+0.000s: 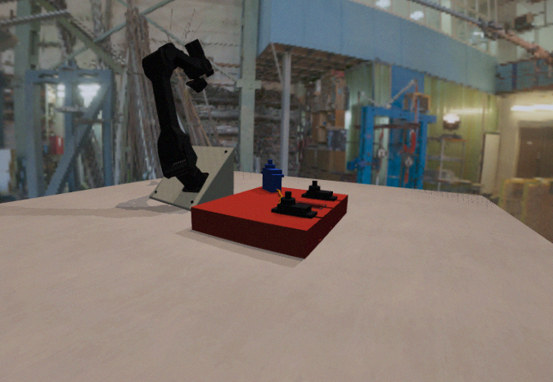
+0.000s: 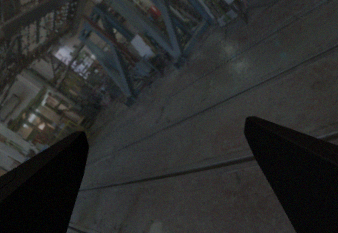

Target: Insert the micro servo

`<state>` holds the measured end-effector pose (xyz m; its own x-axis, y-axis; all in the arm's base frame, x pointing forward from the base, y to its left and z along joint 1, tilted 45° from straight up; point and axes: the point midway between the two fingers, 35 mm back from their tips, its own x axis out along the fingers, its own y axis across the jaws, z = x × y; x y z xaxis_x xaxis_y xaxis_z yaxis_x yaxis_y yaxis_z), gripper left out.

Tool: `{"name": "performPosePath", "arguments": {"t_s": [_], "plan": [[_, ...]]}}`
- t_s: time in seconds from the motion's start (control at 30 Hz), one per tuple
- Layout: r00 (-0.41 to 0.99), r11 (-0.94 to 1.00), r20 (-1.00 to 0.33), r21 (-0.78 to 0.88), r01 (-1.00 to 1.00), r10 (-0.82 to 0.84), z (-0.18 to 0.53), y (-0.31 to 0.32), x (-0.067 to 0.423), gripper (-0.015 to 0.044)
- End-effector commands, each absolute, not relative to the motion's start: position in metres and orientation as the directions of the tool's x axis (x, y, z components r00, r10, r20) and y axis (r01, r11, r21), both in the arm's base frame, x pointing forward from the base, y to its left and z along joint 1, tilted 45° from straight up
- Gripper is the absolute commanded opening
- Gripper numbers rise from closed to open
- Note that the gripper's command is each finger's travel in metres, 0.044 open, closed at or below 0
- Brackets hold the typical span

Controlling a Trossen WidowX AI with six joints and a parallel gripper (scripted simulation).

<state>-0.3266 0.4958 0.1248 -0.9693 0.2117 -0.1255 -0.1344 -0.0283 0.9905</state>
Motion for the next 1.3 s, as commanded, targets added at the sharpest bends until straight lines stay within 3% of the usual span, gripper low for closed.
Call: {"name": "performPosePath", "arguments": {"t_s": [0.0,0.73,1.27], "plan": [[-0.968,-0.024,-0.128,0.99,-0.136,0.215,0.124,0.497,-0.326,0.0426],[-0.714,0.459,-0.456,0.863,-0.21,0.531,0.057,0.546,-0.172,0.044],[-0.406,0.788,-0.743,0.61,-0.085,0.532,0.0,0.524,-0.037,0.044]]}}
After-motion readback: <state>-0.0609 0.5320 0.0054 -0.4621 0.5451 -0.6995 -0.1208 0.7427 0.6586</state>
